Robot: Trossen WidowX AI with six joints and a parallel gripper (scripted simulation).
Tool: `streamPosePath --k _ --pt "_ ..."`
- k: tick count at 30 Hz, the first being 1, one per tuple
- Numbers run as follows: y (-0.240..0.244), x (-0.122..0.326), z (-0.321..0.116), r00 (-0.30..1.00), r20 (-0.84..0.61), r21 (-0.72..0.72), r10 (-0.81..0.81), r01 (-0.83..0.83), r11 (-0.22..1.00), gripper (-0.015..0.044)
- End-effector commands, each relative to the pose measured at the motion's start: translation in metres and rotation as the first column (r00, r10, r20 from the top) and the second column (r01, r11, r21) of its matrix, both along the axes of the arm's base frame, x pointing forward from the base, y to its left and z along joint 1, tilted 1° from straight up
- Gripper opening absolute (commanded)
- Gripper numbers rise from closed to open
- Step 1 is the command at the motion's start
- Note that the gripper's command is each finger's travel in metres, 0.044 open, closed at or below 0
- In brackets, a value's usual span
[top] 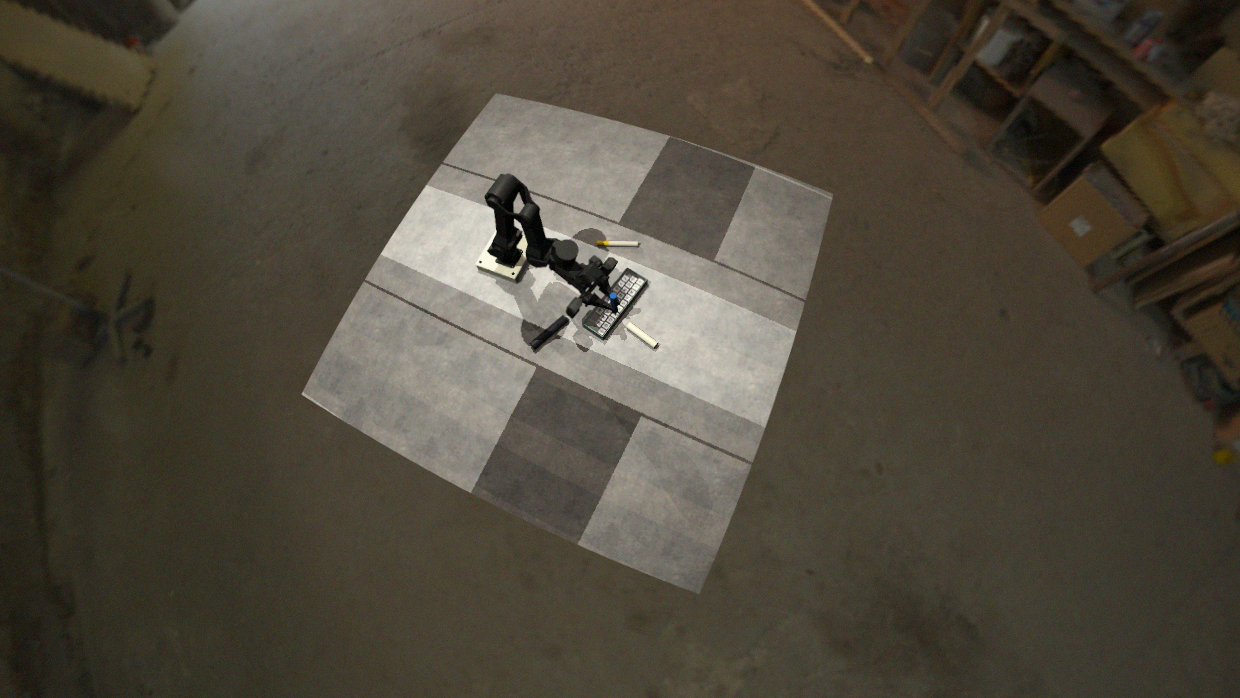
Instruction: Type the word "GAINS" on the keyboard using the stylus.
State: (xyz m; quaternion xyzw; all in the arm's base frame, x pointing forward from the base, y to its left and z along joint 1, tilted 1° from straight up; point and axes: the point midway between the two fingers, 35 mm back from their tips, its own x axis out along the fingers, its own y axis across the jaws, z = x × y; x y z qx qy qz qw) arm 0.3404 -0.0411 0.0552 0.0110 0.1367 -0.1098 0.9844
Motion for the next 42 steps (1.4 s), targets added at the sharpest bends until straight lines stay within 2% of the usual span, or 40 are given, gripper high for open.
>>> streamPosePath --k 1,14,36,42 --pt "0.000 -0.001 -0.004 1.000 -0.009 -0.003 0.002 -0.002 1.000 0.0081" --pt "0.000 0.000 0.001 1.000 -0.009 -0.003 0.002 -0.002 1.000 0.0081" --pt "0.000 -0.002 0.035 1.000 -0.010 0.000 0.000 0.000 1.000 0.0083" --pt "0.000 -0.002 0.035 1.000 -0.010 0.000 0.000 0.000 1.000 0.0043"
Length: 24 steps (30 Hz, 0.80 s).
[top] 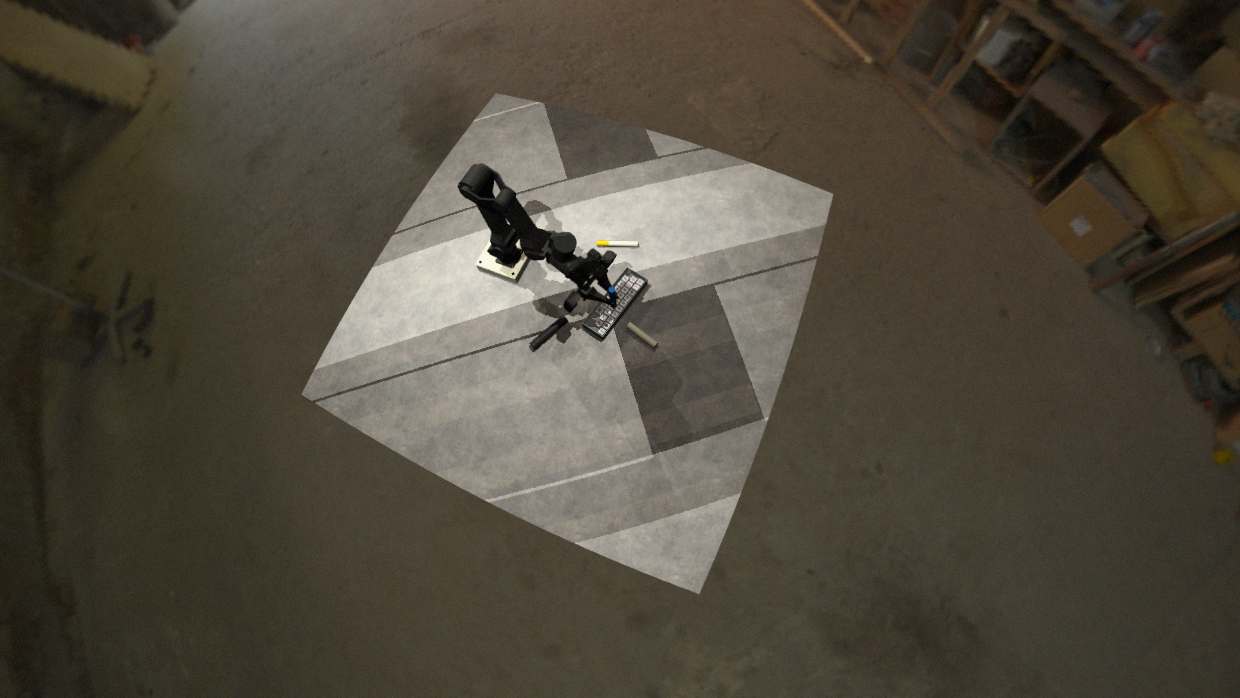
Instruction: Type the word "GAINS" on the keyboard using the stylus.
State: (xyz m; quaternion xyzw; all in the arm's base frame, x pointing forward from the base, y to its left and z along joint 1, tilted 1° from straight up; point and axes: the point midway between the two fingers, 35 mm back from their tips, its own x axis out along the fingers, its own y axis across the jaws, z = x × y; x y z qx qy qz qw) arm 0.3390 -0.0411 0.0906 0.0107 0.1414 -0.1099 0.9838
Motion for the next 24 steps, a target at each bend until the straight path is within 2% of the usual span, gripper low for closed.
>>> streamPosePath --k 1,2,24 --pt "0.001 0.000 -0.001 1.000 0.000 0.000 0.000 0.000 1.000 0.0017" --pt "0.002 0.000 -0.001 1.000 -0.001 0.001 0.000 0.000 1.000 0.0000" --pt "0.077 -0.001 0.003 1.000 0.003 0.012 0.009 -0.009 1.000 0.0000"
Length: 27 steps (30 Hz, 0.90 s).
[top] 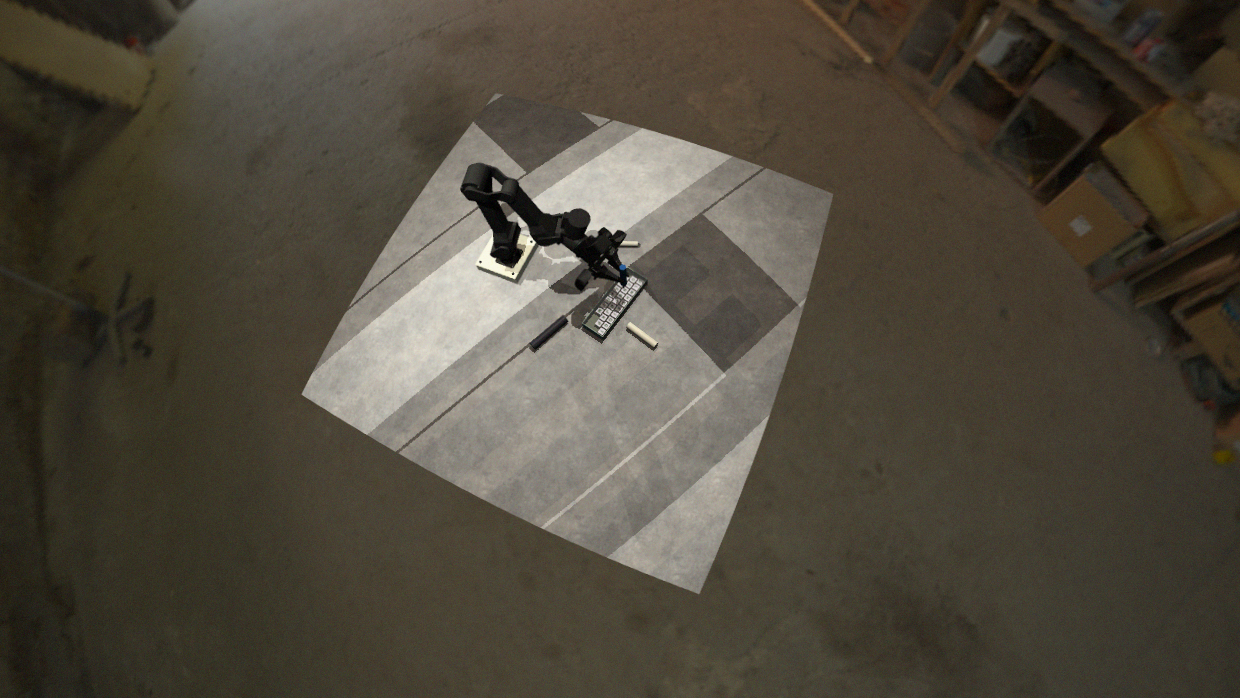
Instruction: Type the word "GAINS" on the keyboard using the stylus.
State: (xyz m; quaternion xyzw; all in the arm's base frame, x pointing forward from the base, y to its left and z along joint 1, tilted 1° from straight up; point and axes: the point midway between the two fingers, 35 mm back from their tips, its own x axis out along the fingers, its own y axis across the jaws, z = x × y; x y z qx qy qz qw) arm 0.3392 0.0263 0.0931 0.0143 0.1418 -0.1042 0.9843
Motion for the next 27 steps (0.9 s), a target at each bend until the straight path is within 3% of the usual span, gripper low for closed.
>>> streamPosePath --k 1,19,22,27 --pt "0.011 -0.001 0.001 1.000 0.003 0.003 -0.001 0.001 1.000 0.0000" --pt "0.011 -0.003 -0.018 1.000 0.003 0.003 -0.001 0.001 1.000 0.0000" --pt "0.011 -0.003 -0.020 1.000 0.003 0.003 -0.001 0.001 1.000 0.0079" --pt "0.011 -0.003 -0.024 1.000 0.003 0.003 -0.001 0.001 1.000 0.0081"
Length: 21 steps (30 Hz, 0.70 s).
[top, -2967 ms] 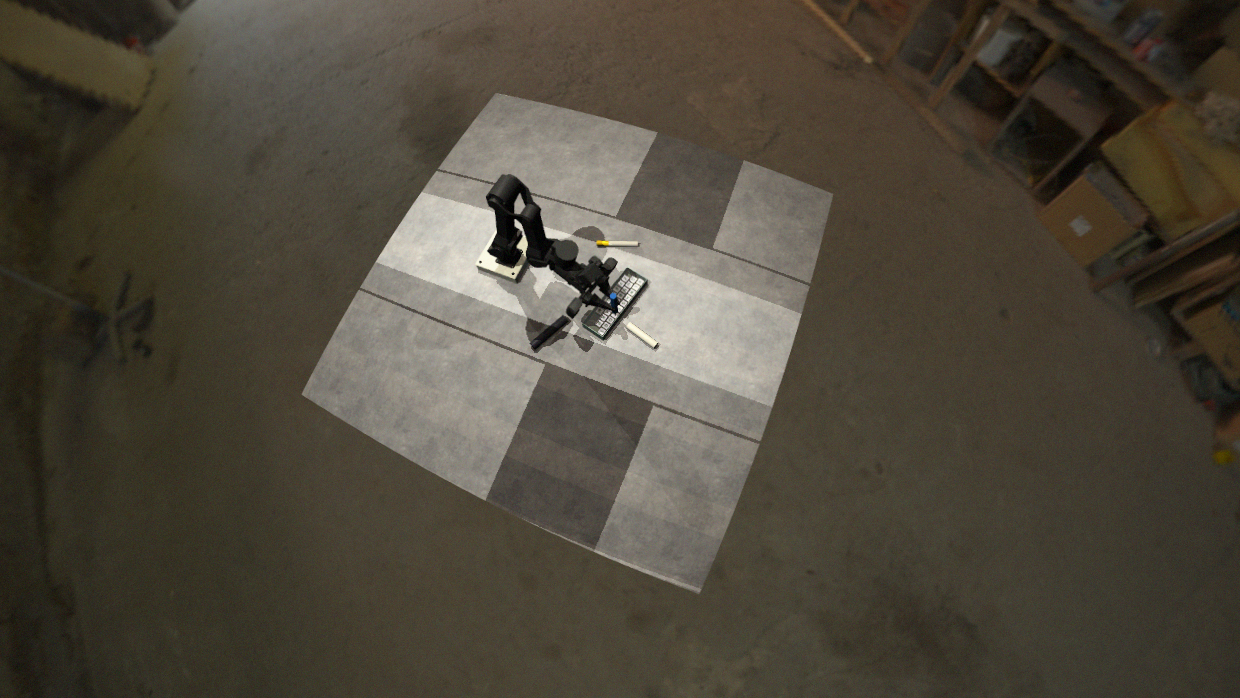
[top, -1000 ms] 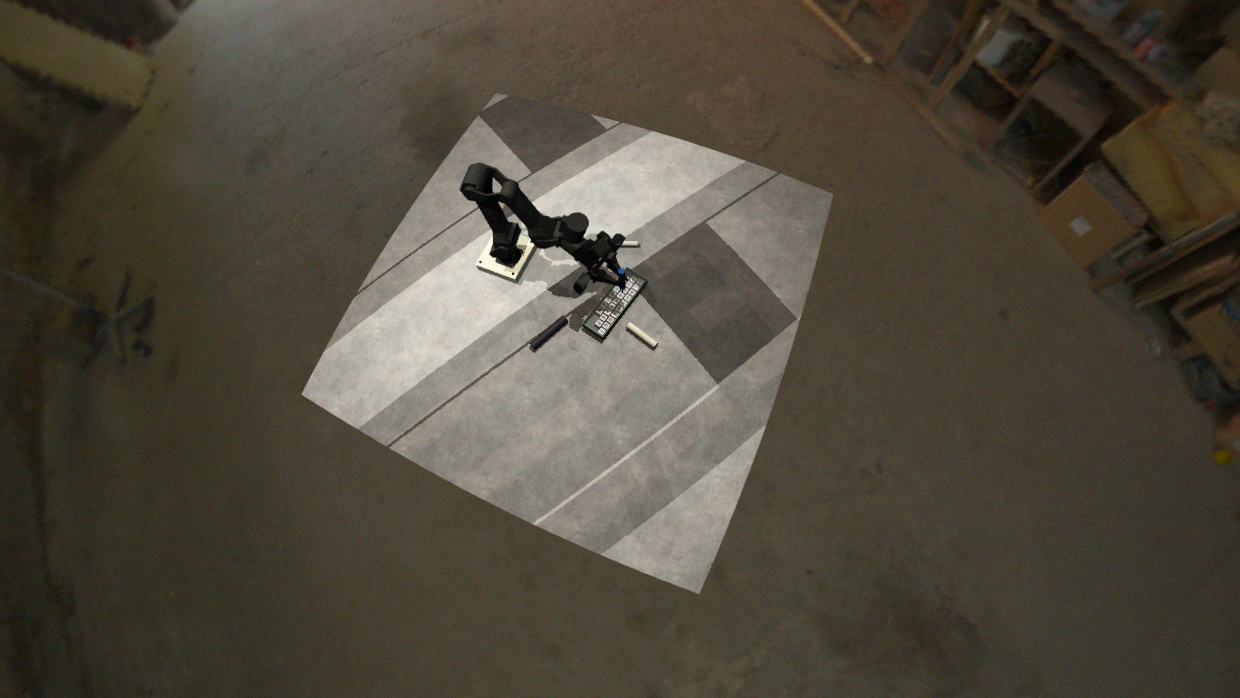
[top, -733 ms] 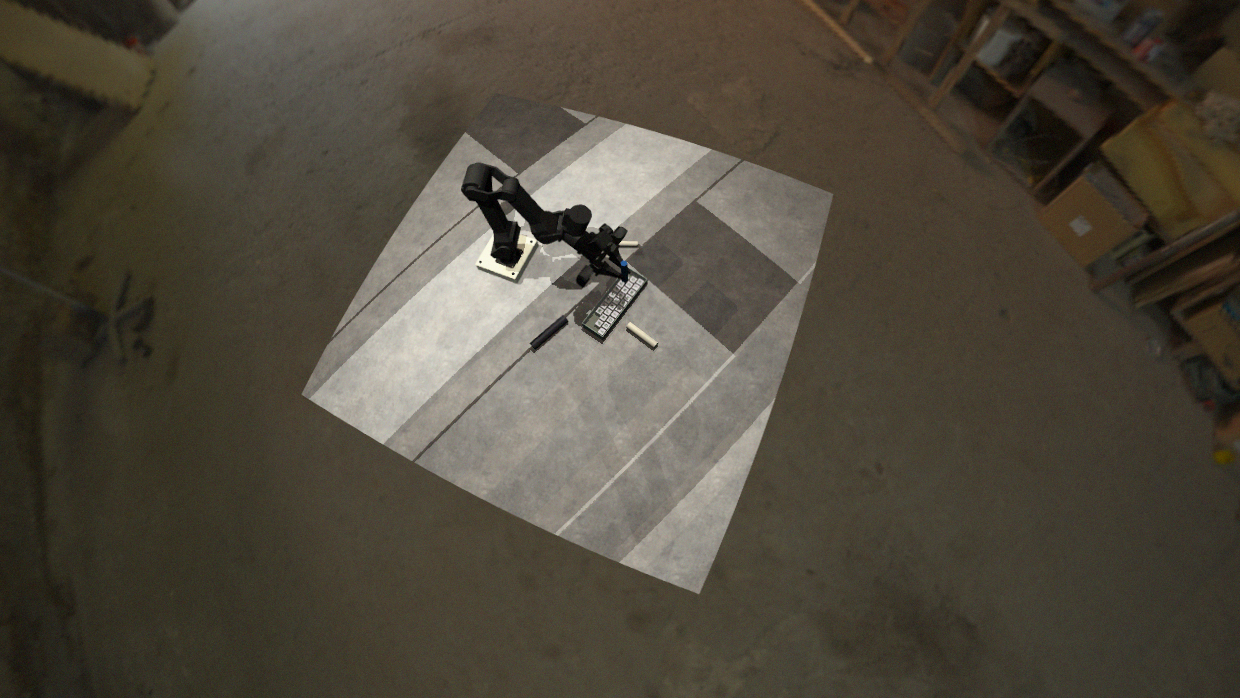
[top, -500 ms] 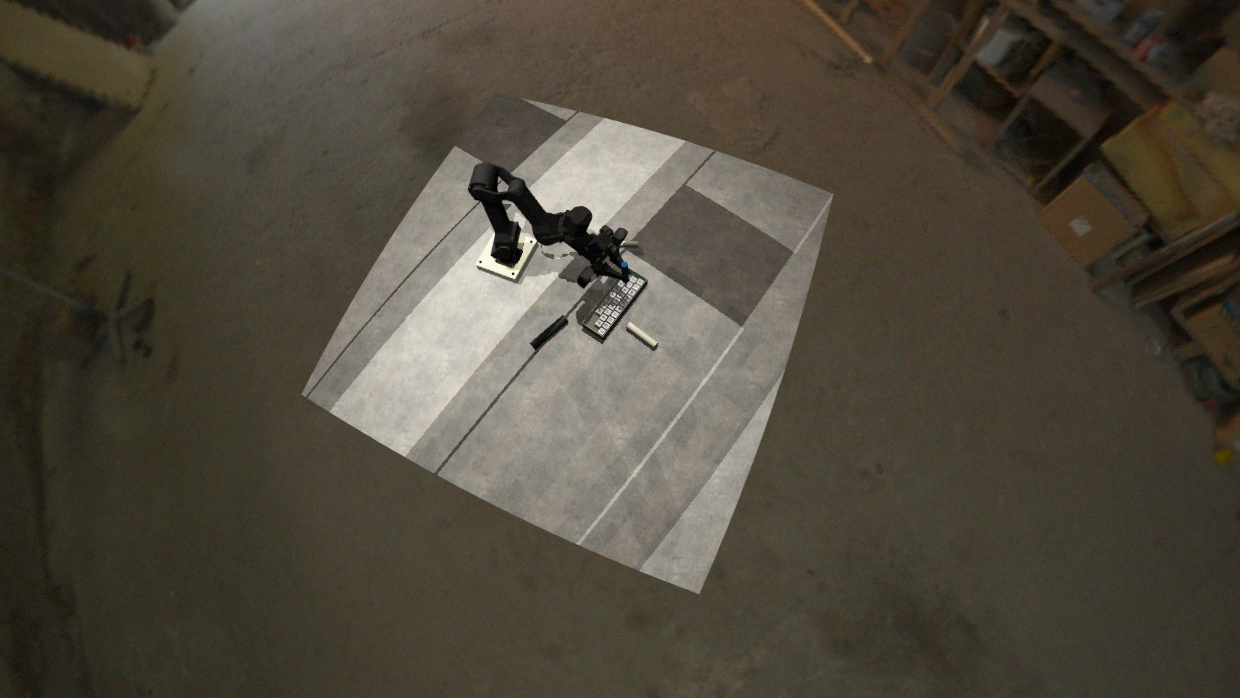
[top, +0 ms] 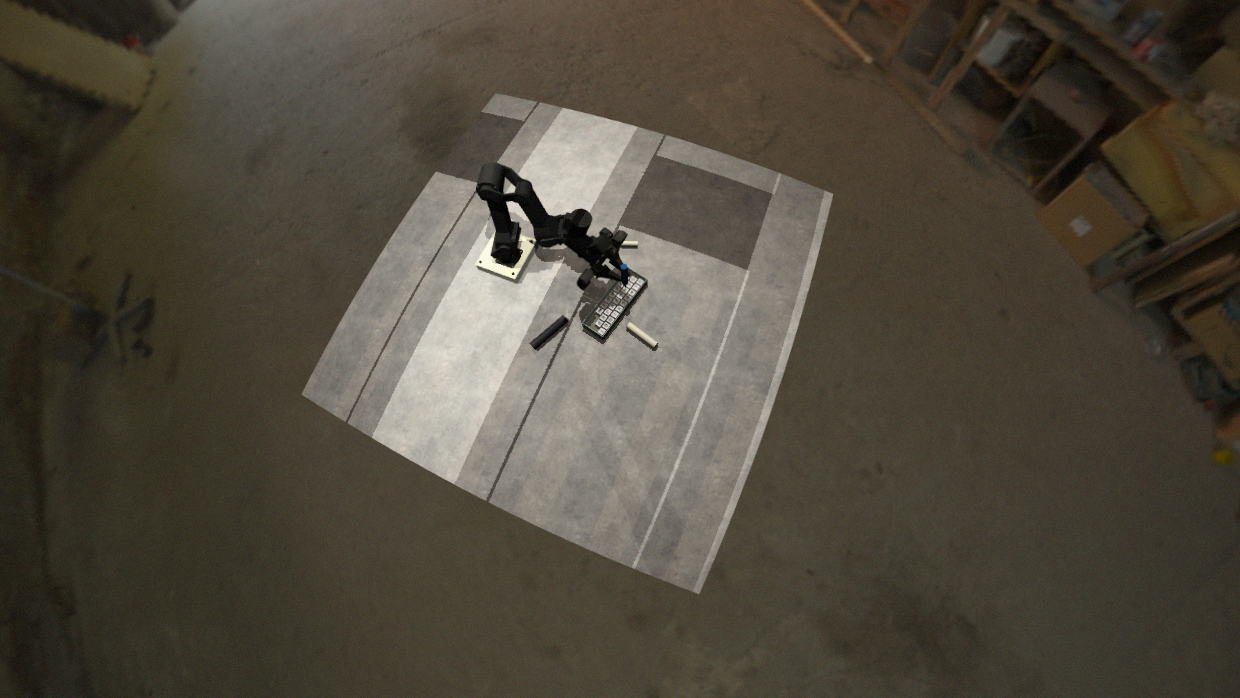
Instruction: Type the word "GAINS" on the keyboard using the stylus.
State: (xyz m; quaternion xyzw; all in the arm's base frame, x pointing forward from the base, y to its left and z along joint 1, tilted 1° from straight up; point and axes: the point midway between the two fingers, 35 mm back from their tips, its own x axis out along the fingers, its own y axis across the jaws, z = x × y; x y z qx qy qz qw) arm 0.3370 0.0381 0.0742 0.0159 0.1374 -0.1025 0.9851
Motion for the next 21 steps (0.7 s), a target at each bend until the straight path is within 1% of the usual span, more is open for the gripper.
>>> streamPosePath --k 1,21 --pt "-0.0004 -0.0005 -0.0060 1.000 -0.007 0.000 -0.004 0.004 1.000 0.0081" --pt "-0.0004 -0.0005 -0.0101 1.000 -0.007 0.000 -0.004 0.004 1.000 0.0081"
